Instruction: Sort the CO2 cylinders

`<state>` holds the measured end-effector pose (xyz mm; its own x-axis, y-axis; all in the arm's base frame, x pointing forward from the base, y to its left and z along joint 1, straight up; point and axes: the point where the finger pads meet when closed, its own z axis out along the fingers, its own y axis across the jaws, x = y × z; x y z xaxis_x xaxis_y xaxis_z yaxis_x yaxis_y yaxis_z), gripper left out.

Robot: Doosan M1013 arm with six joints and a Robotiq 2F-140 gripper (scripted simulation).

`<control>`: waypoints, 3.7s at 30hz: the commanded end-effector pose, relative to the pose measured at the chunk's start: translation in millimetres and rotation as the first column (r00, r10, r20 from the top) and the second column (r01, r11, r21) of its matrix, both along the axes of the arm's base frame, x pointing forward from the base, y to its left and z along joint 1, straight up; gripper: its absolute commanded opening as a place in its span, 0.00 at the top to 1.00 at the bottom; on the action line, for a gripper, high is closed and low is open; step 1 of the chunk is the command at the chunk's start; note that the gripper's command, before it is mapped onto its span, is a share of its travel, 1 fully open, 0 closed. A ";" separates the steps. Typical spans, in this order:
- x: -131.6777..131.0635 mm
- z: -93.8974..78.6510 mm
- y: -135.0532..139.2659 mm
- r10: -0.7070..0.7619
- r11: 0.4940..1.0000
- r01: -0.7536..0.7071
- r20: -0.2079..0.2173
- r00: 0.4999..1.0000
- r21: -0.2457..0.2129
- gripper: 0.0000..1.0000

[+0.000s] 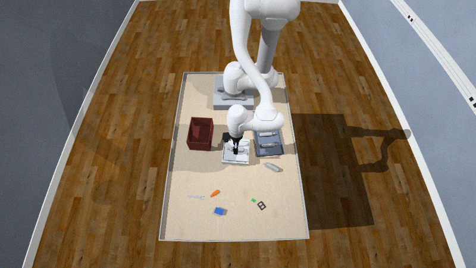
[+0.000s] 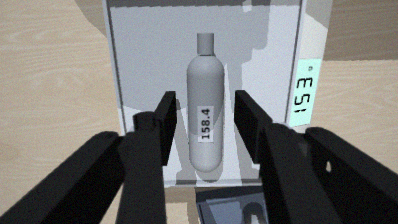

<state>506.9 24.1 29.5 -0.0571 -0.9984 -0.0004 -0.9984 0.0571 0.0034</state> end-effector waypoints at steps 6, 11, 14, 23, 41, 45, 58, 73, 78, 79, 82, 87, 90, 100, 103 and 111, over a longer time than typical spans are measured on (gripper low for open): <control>0.4 0.4 0.1 0.000 1.000 0.000 0.001 1.000 0.000 0.61; 0.4 0.4 0.1 0.000 1.000 0.000 0.001 1.000 0.000 0.61; 0.4 0.4 0.1 0.000 1.000 0.000 0.001 1.000 0.000 0.61; 0.4 0.4 0.1 0.000 1.000 0.000 0.001 1.000 0.000 0.61; 0.4 20.2 0.1 0.000 1.000 0.000 0.001 1.000 0.000 0.61; 0.5 43.1 0.0 0.000 1.000 0.000 0.001 1.000 0.000 0.61; 0.7 102.3 0.0 0.000 1.000 0.000 0.001 1.000 0.000 0.61; -12.9 119.4 1.1 0.225 0.974 -0.225 0.001 0.974 0.001 0.61; -40.9 143.6 3.1 0.559 0.829 -0.559 0.000 0.829 -0.002 0.61; -47.6 148.9 3.6 0.610 0.792 -0.610 -0.001 0.792 -0.004 0.61; -67.3 163.6 4.8 0.746 0.666 -0.746 -0.006 0.666 -0.010 0.61; -84.0 175.0 5.8 0.894 0.448 -0.894 -0.011 0.448 -0.011 0.61; -94.7 181.9 6.4 0.960 0.278 -0.961 -0.013 0.278 -0.009 0.61; -99.2 184.7 6.6 1.000 0.000 -1.000 0.004 0.000 0.002 0.61; -99.2 184.7 6.6 1.000 0.000 -1.000 0.004 0.000 0.002 0.61; -99.2 184.7 6.6 1.000 0.000 -1.000 0.004 0.000 0.002 0.61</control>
<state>407.4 30.7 213.8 0.9983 -0.0575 -0.0032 -0.0575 -0.9983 -0.0001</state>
